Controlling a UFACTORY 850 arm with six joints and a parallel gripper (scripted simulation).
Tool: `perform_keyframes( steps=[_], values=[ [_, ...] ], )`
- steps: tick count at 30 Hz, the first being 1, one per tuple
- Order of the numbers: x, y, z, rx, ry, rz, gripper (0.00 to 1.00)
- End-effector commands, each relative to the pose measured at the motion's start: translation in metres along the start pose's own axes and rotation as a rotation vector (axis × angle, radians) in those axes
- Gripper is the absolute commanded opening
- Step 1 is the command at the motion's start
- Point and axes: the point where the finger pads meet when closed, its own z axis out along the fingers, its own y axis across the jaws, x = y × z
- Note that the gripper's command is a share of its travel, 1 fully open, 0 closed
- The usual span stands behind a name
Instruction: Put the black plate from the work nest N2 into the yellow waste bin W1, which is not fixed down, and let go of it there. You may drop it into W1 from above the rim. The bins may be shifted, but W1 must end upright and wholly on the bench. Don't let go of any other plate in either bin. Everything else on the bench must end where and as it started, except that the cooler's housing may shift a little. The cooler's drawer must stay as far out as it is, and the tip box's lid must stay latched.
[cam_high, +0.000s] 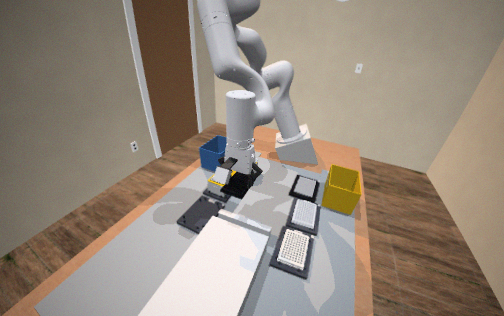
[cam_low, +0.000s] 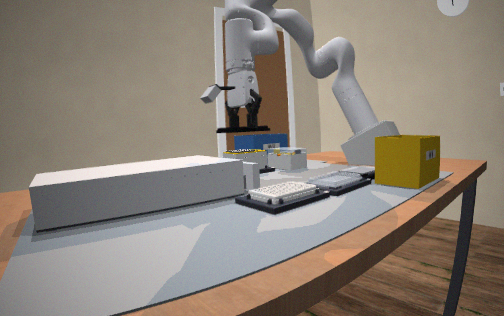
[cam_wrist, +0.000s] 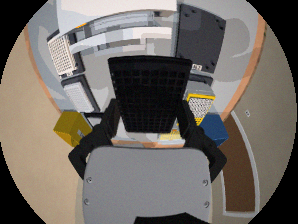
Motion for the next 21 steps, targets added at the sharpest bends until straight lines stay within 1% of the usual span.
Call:
perform_keyframes(
  steps=[1, 4, 19, 21],
  values=[
    [-0.005, -0.008, -0.001, 0.0, 0.002, 0.001, 0.0],
    [-0.006, -0.01, -0.001, 0.0, 0.002, 0.001, 0.0],
    [-0.029, -0.043, -0.001, 0.0, 0.002, 0.001, 0.0],
    [-0.029, -0.043, -0.001, 0.0, 0.002, 0.001, 0.0]
  ],
)
